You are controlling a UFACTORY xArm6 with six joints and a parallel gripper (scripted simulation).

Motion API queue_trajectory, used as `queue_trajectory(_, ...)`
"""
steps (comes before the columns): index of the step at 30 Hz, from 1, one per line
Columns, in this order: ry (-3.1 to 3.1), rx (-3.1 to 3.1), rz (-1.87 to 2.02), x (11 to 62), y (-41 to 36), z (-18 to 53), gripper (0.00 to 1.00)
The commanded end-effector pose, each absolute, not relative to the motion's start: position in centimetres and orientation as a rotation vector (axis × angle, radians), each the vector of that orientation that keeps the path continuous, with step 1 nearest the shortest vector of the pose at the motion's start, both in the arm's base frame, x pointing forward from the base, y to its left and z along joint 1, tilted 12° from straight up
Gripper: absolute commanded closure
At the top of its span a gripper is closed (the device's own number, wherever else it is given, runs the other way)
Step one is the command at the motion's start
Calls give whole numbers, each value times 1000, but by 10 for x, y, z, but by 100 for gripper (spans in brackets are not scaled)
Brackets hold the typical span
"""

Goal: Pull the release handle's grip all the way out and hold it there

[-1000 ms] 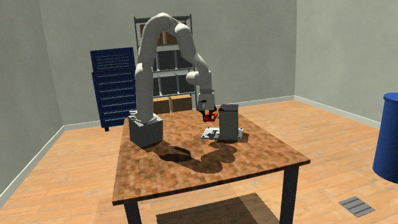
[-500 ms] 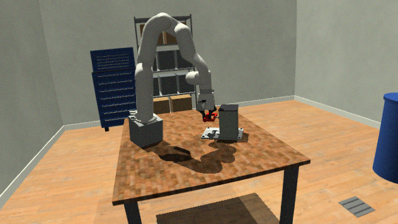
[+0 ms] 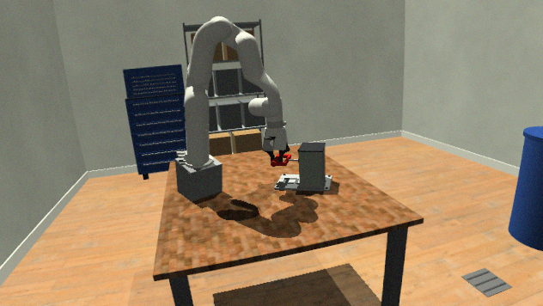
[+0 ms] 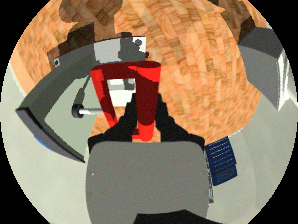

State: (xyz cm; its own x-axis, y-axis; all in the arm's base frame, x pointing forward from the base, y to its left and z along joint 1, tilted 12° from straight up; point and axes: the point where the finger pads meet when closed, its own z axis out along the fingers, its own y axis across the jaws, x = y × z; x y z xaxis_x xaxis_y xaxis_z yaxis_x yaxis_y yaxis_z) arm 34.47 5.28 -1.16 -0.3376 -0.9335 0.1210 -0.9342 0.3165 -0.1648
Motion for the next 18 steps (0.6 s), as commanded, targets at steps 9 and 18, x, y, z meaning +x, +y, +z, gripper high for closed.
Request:
queue_trajectory(9, -2547, 1808, 324, 323, 61, -15, 100)
queue_trajectory(18, -2547, 1808, 324, 318, 62, -16, 100)
